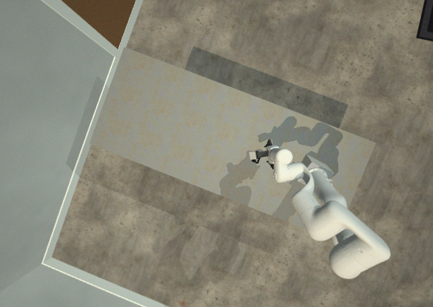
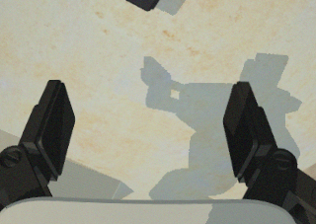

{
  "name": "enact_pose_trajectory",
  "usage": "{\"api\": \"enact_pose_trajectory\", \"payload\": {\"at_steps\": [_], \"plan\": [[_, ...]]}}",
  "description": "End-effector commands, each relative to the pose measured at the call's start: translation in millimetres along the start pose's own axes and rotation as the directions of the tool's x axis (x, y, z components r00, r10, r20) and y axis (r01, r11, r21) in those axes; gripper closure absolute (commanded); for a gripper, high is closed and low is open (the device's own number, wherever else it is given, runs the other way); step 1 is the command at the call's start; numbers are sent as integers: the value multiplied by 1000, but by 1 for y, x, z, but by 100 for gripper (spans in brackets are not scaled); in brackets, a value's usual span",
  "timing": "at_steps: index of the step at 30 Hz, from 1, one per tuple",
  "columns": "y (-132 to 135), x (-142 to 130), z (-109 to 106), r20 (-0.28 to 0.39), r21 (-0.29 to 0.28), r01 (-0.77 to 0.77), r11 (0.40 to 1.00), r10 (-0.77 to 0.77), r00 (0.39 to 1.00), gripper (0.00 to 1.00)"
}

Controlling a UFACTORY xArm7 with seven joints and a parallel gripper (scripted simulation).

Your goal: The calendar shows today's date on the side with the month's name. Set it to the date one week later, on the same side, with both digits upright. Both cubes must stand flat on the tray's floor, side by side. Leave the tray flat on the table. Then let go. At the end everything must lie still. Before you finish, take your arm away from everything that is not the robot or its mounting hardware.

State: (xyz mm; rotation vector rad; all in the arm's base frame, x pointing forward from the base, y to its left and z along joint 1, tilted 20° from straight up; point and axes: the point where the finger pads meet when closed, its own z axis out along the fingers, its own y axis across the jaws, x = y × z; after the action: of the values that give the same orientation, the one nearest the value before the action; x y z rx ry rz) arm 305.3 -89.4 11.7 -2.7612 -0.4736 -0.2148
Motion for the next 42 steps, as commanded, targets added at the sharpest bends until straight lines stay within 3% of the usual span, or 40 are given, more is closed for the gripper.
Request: {"api": "enact_pose_trajectory", "payload": {"at_steps": [1, 10, 13, 15, 17, 24, 30, 32, 34, 41, 42], "plan": [[0, 2, -1, -15, 4, 173, 985, -173, 985, 0], [-1, 5, -2, -15, 2, 419, 908, -419, 908, 0], [-1, 7, -2, -15, 0, 531, 847, -531, 847, 0], [-1, 7, -2, -15, 0, 531, 847, -531, 847, 0], [-1, 8, -2, -14, -1, 630, 776, -630, 776, 0], [-2, 10, -3, -14, -3, 763, 647, -763, 647, 0], [-3, 12, -4, -12, -5, 887, 462, -887, 462, 0], [-3, 12, -4, -12, -5, 887, 462, -887, 462, 0], [-3, 14, -4, -11, -6, 937, 350, -937, 350, 0], [-4, 16, -5, -10, -8, 986, 166, -986, 166, 0], [-4, 16, -5, -9, -8, 994, 113, -994, 113, 0]]}}
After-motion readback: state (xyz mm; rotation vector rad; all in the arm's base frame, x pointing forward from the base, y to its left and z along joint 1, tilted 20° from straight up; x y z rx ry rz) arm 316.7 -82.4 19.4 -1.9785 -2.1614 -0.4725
